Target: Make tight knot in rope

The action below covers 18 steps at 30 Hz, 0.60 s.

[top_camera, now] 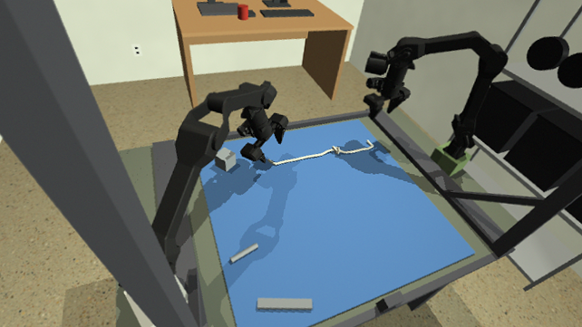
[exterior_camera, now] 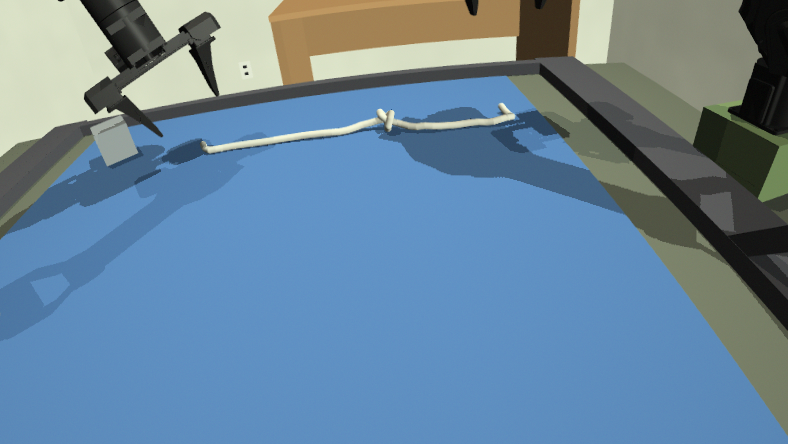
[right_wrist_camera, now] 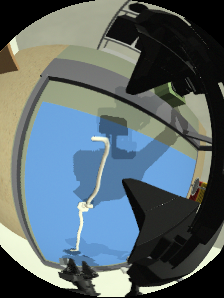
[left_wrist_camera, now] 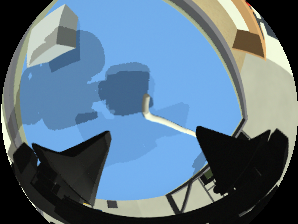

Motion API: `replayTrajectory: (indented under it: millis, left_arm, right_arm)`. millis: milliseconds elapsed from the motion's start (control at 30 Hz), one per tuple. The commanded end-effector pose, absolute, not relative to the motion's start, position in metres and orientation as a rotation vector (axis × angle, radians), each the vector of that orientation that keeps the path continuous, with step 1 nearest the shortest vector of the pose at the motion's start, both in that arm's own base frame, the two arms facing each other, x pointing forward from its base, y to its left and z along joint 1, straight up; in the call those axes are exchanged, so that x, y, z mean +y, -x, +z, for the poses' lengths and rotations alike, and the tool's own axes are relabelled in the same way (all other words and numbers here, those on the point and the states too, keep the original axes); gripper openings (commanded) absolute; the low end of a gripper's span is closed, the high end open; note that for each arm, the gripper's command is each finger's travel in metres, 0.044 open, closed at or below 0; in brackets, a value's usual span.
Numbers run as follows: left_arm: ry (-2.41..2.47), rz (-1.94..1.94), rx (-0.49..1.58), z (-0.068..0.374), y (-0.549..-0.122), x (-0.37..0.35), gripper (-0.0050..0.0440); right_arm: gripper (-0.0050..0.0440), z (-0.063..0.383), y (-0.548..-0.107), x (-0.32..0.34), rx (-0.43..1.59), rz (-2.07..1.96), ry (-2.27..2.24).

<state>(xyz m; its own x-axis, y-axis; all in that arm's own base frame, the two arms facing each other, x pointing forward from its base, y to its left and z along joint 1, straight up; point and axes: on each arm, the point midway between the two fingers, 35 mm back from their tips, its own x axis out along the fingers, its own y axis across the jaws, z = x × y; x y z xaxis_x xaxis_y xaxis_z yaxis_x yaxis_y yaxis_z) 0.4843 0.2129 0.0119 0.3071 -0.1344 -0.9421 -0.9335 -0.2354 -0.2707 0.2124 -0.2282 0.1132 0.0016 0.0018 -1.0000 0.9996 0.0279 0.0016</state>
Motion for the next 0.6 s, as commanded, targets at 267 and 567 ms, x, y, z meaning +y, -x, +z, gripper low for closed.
replayTrajectory:
  millis: [267,567]
  left_arm:
    - [1.614,1.024,0.946,0.072,-0.489,0.216,0.0440]
    - [1.612,1.019,0.942,0.090,-0.488,0.216,0.0440]
  right_arm:
    - [0.0440,0.121,-0.214,-0.230,1.195,-1.186,-1.184]
    - [0.0440,0.121,-0.214,-0.230,1.195,-1.186,-1.184]
